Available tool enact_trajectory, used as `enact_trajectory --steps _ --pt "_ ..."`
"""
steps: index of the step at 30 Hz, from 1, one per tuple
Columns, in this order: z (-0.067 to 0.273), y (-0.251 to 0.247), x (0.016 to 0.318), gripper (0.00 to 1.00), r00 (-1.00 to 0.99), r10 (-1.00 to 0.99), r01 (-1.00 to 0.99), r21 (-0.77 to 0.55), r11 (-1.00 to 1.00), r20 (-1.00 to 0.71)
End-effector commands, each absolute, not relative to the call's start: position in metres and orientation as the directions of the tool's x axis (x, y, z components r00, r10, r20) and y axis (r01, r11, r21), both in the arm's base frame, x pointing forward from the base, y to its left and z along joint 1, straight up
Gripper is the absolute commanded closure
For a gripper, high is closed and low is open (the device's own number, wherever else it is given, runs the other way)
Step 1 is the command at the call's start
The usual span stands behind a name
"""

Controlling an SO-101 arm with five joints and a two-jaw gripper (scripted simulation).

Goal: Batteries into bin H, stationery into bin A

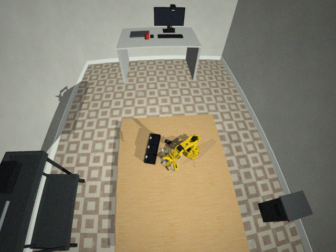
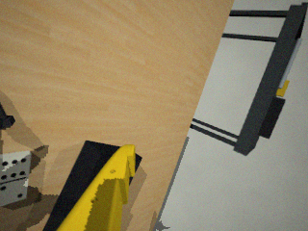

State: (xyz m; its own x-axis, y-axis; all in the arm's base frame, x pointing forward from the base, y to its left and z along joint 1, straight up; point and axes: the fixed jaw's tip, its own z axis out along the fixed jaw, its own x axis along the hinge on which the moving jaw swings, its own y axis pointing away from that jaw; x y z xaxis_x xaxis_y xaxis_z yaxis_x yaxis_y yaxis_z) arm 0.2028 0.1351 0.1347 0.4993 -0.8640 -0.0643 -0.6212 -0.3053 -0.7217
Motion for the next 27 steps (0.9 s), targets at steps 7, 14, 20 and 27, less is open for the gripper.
enact_trajectory --steps 7,14,20,27 --pt "0.133 0.116 0.205 0.0 0.313 -0.934 -0.739 -0.661 -0.127 -0.171" --pt "0.127 0.094 0.204 0.0 0.04 -0.961 -0.826 -0.55 0.123 -0.275" --pt "0.124 0.079 0.201 0.0 -0.153 -0.934 -0.833 -0.466 0.297 -0.322" --pt "0.12 0.053 0.194 0.0 -0.498 -0.789 -0.736 -0.306 0.603 -0.359"
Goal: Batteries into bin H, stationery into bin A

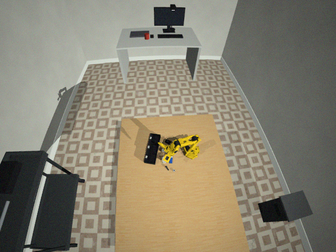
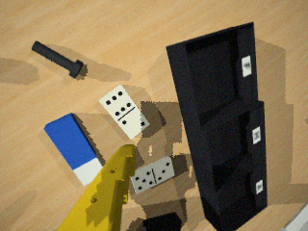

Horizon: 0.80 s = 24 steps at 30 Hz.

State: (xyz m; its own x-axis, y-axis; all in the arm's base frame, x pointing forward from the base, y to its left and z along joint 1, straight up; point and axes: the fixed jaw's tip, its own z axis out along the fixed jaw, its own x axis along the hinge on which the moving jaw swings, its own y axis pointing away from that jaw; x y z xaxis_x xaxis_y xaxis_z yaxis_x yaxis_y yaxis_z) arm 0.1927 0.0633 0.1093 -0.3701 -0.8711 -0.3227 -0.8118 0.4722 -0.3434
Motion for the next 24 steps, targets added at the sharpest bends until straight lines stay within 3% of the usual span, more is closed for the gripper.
enact_trajectory --steps 1,14,24 --pt "0.119 0.05 0.193 0.0 -0.543 -0.759 -0.712 -0.284 0.643 -0.36" --pt "0.116 0.019 0.176 0.0 -0.883 -0.36 -0.348 -0.095 0.933 -0.302" --pt "0.116 0.006 0.166 0.0 -0.962 -0.125 -0.12 -0.033 0.992 -0.244"
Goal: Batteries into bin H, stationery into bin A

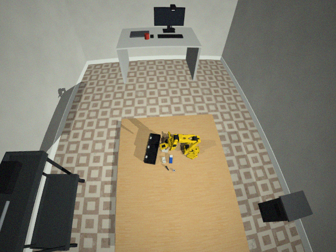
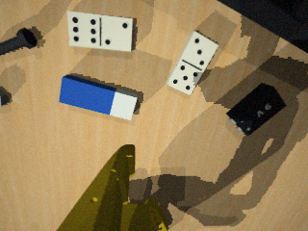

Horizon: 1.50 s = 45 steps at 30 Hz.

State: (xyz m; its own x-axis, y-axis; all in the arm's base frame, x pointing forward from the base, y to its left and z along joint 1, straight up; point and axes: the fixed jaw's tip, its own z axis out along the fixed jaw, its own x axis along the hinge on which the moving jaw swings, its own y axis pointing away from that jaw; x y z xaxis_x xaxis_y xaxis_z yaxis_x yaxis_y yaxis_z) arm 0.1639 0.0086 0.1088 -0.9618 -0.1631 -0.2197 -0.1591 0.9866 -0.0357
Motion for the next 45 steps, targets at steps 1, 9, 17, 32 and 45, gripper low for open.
enact_trajectory --steps 1,9,17,32,45 --pt "0.116 0.005 0.166 0.0 -0.965 -0.104 -0.1 -0.029 0.995 -0.239" --pt "0.116 0.0 0.162 0.0 -0.977 -0.011 -0.008 -0.012 1.0 -0.213" --pt "0.116 0.0 0.161 0.0 -0.978 -0.001 0.001 -0.01 1.0 -0.21" --pt "0.122 -0.002 0.166 0.0 -0.969 0.014 0.016 -0.01 1.0 -0.245" --pt "0.126 -0.013 0.186 0.0 -0.953 0.033 0.041 -0.021 0.999 -0.3"
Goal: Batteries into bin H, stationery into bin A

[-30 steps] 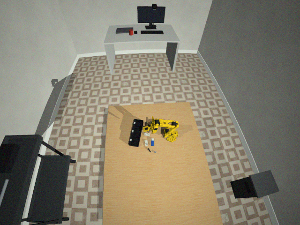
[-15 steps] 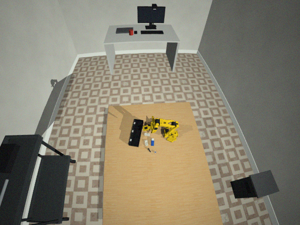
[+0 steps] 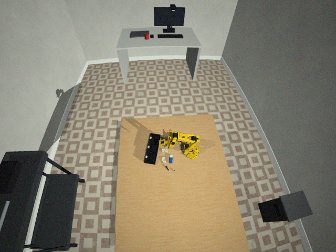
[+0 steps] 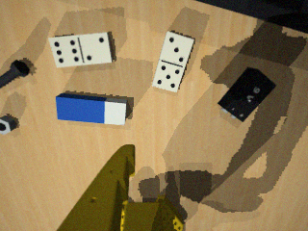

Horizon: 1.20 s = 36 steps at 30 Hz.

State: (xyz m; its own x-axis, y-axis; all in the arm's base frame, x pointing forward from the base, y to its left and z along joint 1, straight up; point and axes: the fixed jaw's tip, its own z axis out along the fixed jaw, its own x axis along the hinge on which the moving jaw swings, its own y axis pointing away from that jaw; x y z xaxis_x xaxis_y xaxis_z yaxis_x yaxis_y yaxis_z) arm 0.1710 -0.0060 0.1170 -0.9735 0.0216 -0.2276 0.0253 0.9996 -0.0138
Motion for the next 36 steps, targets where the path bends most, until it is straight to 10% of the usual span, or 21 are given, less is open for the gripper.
enact_trajectory --steps 1,36 --pt "0.126 -0.015 0.191 0.0 -0.949 0.037 0.047 -0.024 0.999 -0.313" --pt "0.133 -0.056 0.243 0.0 -0.881 0.072 0.12 -0.073 0.99 -0.467"
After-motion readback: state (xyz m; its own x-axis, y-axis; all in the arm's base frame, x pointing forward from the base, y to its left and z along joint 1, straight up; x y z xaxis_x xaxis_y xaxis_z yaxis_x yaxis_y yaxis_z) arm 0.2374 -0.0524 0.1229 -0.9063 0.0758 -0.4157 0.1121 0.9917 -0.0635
